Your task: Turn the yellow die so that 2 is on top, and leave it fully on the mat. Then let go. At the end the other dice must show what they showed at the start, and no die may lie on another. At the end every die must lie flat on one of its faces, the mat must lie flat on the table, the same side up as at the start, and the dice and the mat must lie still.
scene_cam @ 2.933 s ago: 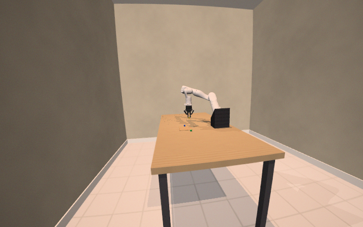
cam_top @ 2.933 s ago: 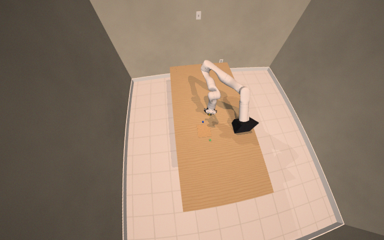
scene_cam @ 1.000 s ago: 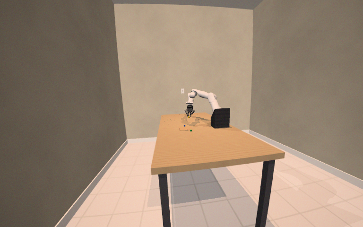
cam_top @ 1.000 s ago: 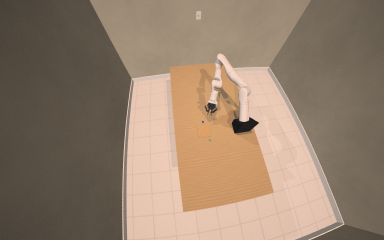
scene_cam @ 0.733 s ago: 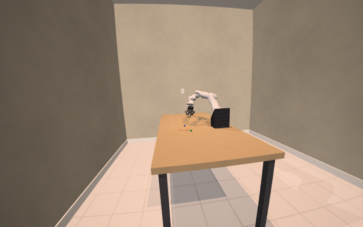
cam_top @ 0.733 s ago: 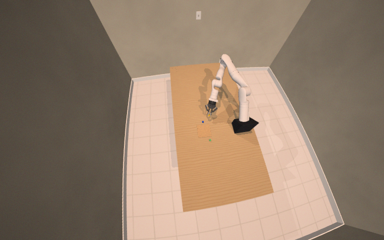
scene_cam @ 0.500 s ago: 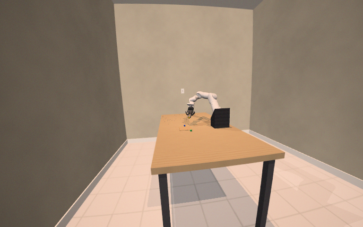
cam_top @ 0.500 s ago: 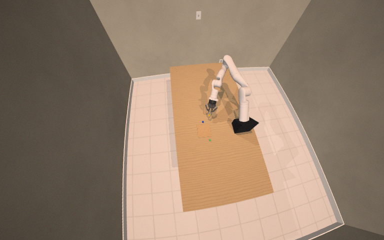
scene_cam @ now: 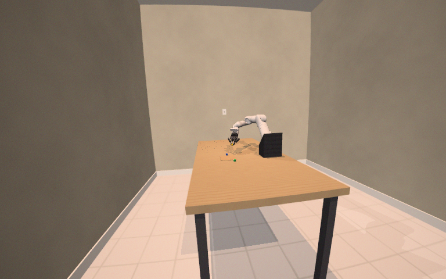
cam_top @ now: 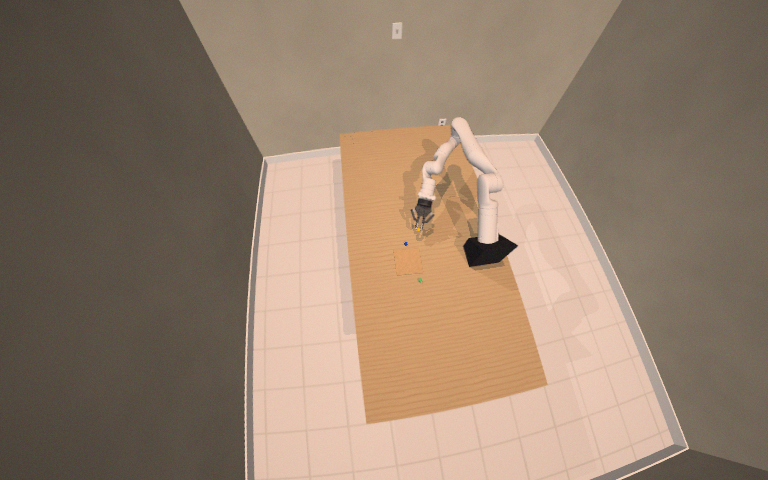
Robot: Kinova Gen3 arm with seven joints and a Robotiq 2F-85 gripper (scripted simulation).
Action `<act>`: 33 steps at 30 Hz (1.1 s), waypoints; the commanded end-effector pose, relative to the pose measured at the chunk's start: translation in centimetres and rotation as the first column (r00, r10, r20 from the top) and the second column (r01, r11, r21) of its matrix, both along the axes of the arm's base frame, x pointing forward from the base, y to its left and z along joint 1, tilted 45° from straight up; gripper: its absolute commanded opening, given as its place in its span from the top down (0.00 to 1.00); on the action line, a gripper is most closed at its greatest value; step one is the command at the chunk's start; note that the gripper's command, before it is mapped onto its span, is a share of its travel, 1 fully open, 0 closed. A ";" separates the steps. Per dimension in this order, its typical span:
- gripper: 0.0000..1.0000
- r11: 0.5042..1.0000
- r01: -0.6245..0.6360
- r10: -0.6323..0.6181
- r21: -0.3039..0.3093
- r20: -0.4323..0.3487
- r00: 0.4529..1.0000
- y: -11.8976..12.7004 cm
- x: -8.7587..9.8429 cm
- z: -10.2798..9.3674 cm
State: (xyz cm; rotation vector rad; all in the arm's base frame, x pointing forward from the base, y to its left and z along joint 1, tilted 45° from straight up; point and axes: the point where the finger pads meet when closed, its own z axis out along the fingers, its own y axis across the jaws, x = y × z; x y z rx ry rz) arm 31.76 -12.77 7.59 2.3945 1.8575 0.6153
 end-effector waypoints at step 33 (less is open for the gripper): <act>0.89 0.999 0.000 0.000 0.042 0.010 1.000 -3.0 0.0 -2.6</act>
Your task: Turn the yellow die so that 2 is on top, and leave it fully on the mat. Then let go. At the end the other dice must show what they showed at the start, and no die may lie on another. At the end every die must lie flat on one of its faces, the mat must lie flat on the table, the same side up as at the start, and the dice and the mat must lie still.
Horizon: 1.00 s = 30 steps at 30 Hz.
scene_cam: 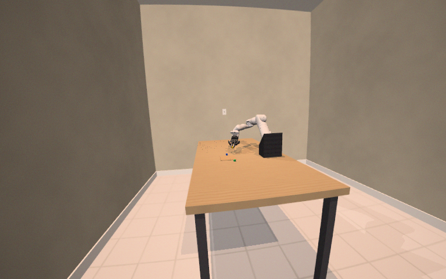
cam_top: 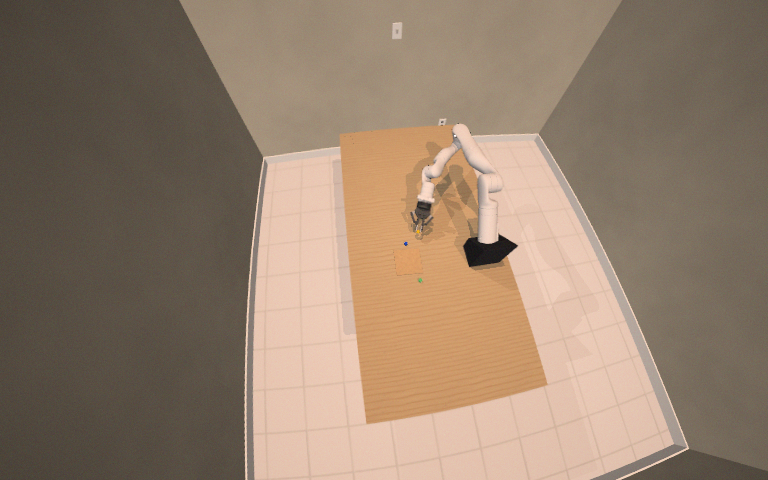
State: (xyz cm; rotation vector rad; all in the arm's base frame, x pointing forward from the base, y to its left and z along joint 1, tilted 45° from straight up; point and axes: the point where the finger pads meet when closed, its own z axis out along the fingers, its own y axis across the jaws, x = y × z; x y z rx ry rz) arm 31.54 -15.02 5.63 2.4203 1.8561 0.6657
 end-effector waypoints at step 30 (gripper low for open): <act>0.89 1.000 -0.004 0.004 0.000 0.006 1.000 -3.6 0.1 -3.5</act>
